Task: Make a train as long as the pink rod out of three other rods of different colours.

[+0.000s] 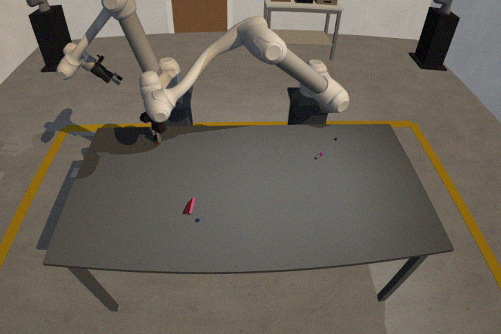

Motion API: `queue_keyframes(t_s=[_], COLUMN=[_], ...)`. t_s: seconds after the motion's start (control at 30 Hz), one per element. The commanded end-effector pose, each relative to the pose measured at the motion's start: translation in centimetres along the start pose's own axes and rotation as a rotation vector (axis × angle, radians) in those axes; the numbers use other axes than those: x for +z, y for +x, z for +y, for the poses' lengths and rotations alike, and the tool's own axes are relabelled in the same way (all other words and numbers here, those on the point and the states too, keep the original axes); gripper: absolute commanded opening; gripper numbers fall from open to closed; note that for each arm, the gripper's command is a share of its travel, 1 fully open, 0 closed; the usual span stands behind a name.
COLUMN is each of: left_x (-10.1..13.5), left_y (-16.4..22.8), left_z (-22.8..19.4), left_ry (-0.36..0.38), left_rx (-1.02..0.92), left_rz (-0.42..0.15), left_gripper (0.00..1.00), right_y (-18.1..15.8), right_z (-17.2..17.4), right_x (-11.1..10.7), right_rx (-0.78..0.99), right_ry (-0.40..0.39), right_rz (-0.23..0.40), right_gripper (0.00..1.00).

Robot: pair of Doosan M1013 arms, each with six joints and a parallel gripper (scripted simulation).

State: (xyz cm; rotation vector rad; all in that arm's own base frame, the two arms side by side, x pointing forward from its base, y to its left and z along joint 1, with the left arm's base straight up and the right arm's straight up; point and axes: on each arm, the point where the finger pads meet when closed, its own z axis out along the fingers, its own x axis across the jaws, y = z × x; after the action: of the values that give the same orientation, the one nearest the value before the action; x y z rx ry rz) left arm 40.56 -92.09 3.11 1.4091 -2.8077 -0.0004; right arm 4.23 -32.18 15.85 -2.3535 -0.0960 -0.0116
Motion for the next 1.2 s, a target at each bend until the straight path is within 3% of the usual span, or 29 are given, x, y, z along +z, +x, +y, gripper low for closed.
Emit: queue_keyframes(t_s=[0.0,1.17], left_x=[0.06,0.88], left_y=[0.02,0.02], left_z=[-0.05,-0.05], left_ry=[0.002,0.002], left_rx=[0.000,0.000], left_rz=[0.001,0.001], left_gripper=[0.54,0.54], right_y=[0.01,0.01], right_z=[-0.01,-0.01], right_x=[-0.04,-0.04], right_rx=[0.000,0.000], right_ry=[-0.001,-0.001], right_rz=[0.000,0.000], right_gripper=[1.00,1.00])
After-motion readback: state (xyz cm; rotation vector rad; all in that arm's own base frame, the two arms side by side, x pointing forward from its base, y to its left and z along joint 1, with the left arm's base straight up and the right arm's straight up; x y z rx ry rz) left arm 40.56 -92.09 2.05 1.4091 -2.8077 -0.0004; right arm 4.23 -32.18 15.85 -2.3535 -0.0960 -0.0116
